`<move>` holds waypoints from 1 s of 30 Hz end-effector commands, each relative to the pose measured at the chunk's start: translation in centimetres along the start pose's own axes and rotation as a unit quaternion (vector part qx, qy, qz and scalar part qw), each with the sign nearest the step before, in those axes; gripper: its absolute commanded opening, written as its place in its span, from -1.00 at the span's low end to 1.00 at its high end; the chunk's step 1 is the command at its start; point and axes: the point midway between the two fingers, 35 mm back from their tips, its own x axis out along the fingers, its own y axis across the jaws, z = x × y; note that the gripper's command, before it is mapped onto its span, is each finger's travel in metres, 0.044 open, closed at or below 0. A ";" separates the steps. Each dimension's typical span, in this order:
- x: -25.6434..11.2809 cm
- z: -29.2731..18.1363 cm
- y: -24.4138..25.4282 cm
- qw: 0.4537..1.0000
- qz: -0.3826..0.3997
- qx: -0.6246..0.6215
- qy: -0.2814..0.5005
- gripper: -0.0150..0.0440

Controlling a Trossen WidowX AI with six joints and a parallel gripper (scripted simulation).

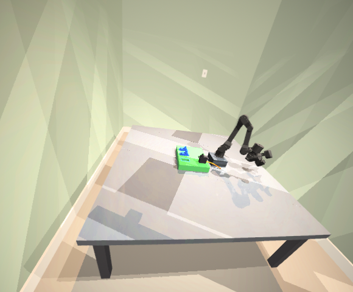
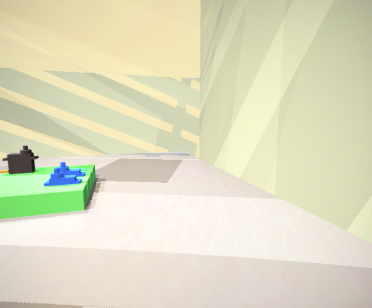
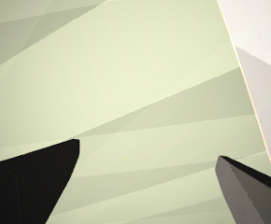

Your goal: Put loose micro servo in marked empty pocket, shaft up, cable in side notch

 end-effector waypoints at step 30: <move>-18.3 14.6 7.2 0.907 0.103 0.003 -0.408 1.00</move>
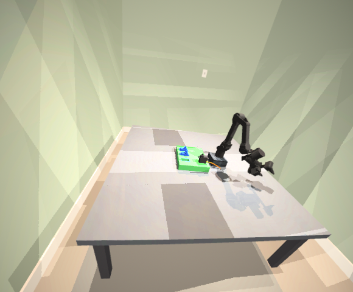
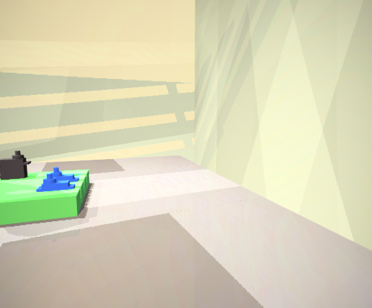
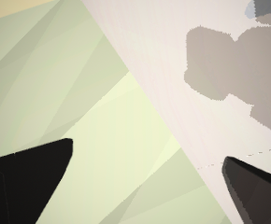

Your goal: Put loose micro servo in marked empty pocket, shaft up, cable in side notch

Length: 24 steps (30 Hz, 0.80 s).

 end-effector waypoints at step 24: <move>-23.7 17.4 -2.8 0.900 -0.136 0.078 -0.406 1.00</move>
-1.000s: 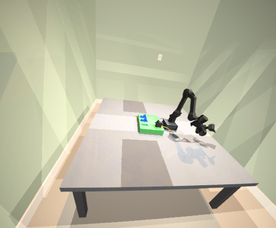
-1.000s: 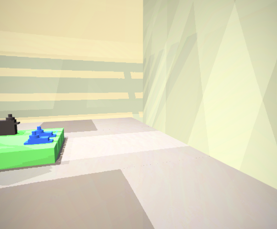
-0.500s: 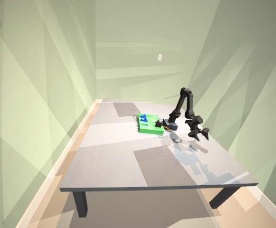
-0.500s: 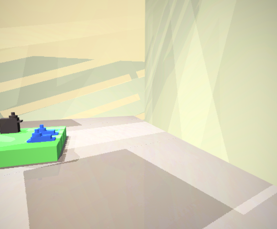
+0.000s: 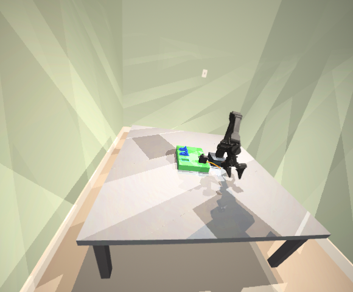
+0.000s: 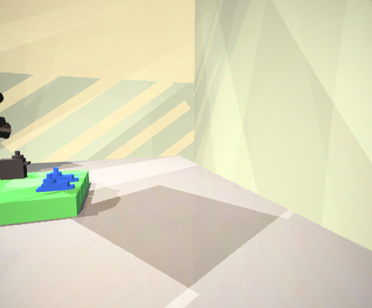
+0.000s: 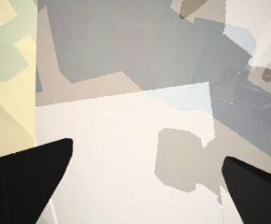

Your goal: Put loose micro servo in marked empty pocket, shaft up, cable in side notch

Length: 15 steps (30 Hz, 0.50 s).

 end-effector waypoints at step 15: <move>-14.4 8.8 -12.9 0.960 -0.250 0.077 -0.096 1.00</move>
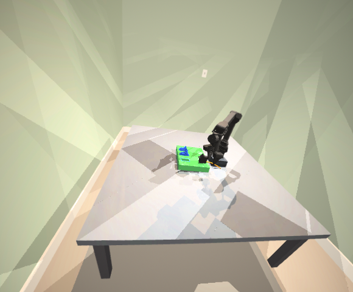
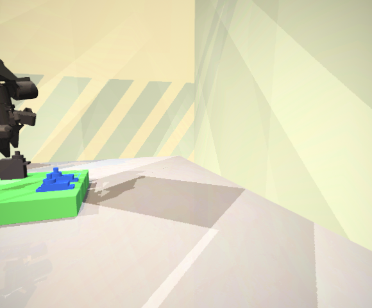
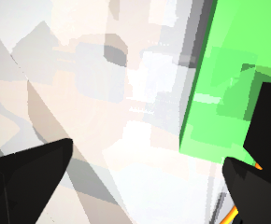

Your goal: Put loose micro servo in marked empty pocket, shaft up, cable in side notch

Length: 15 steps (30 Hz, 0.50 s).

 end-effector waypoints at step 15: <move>-3.0 1.0 -7.7 0.994 -0.106 0.021 0.023 1.00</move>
